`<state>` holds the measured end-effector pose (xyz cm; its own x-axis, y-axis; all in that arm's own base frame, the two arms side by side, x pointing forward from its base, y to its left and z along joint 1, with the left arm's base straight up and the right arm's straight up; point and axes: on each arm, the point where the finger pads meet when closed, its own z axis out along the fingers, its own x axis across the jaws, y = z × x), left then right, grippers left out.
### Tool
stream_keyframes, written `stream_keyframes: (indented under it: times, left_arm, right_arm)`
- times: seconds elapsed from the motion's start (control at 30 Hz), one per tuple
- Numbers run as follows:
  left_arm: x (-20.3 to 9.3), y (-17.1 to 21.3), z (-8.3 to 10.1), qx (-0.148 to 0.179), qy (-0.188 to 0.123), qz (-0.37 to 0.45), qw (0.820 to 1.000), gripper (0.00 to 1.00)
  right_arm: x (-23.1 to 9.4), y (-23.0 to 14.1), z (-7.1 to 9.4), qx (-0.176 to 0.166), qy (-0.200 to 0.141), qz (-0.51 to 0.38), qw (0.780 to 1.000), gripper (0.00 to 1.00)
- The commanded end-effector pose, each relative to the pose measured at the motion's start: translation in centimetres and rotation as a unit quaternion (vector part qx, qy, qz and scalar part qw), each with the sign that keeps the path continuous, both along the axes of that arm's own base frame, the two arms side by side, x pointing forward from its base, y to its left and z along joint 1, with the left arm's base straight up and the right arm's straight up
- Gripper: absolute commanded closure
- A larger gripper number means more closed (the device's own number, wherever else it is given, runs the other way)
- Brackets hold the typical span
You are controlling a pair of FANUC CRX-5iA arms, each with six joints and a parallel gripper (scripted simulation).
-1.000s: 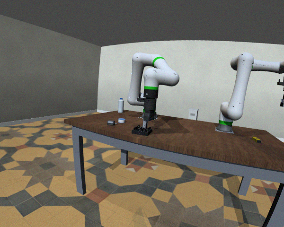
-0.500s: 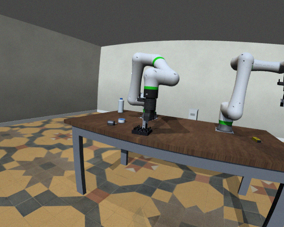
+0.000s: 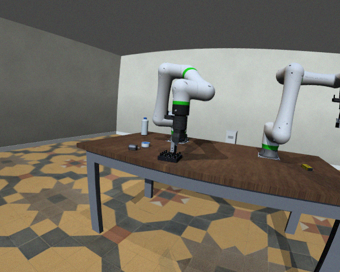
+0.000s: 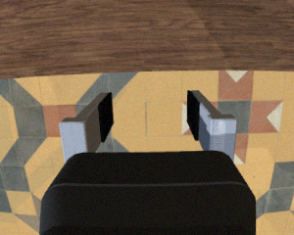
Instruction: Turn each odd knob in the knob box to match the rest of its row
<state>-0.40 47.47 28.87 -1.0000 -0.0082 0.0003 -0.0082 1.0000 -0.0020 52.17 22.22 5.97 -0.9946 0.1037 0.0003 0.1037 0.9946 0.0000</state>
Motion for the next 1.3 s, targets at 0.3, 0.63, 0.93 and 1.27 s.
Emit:
stream_keyframes:
  times: [0.3,0.63,0.93,1.27]
  left_arm:
    - [0.0,0.0,0.1,0.001,0.0,0.0,1.0,0.0]
    - [0.0,0.0,0.1,0.001,0.0,0.0,1.0,0.0]
    - [0.0,0.0,0.1,0.001,0.0,0.0,1.0,0.0]
    - [0.0,0.0,0.1,0.001,0.0,0.0,1.0,0.0]
  right_arm:
    - [0.1,0.0,2.7,0.0,-0.001,0.0,1.0,0.54]
    - [0.1,-0.4,2.8,0.0,-0.001,0.057,0.998,0.54]
    - [0.0,-1.2,3.2,0.0,-0.001,0.203,0.979,0.54]
    - [-0.1,-1.8,3.5,0.0,-0.001,0.333,0.943,0.54]
